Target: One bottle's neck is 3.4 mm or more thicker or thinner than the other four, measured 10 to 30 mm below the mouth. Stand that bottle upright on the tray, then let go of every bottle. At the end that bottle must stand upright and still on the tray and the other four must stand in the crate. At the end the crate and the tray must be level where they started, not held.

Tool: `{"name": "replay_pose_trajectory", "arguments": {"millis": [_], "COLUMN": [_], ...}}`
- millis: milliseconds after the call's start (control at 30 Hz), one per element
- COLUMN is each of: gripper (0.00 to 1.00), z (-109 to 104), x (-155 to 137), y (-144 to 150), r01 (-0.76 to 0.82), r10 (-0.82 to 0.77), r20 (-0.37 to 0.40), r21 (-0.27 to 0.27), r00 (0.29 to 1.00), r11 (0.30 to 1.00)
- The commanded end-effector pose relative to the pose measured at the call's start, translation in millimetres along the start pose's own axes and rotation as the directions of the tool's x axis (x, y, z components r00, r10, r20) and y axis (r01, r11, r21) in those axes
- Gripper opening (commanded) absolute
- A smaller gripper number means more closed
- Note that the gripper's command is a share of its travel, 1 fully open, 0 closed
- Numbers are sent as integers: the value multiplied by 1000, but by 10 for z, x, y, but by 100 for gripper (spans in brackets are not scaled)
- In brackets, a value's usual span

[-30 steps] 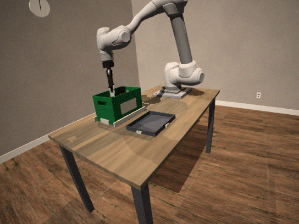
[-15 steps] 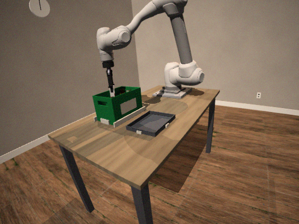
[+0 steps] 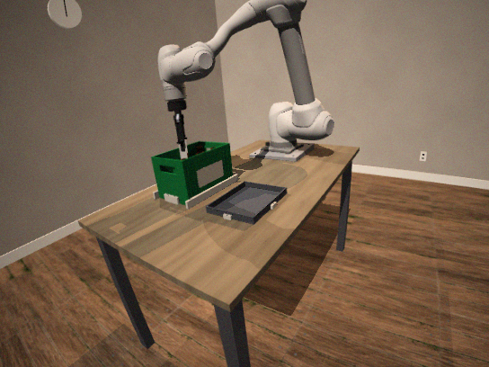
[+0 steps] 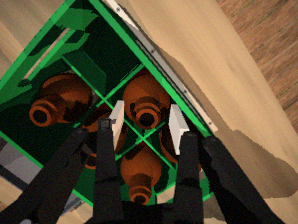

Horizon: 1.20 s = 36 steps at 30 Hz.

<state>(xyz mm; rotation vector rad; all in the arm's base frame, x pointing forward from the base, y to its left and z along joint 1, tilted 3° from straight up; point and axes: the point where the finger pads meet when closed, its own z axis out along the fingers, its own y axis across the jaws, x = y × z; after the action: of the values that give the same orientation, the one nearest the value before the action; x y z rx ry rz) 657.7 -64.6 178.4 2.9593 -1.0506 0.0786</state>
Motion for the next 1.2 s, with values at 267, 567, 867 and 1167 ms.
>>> {"name": "replay_pose_trajectory", "arguments": {"millis": [267, 567, 867, 1167], "gripper": [0, 0, 0, 0], "z": [-1, -1, -1, -1], "x": [0, 0, 0, 0], "y": [0, 0, 0, 0], "r01": [0, 0, 0, 0], "r10": [0, 0, 0, 0], "r20": [0, 0, 0, 0], "r21": [0, 0, 0, 0], "r00": [1000, 1000, 1000, 1000], "r11": [1000, 1000, 1000, 1000]}}
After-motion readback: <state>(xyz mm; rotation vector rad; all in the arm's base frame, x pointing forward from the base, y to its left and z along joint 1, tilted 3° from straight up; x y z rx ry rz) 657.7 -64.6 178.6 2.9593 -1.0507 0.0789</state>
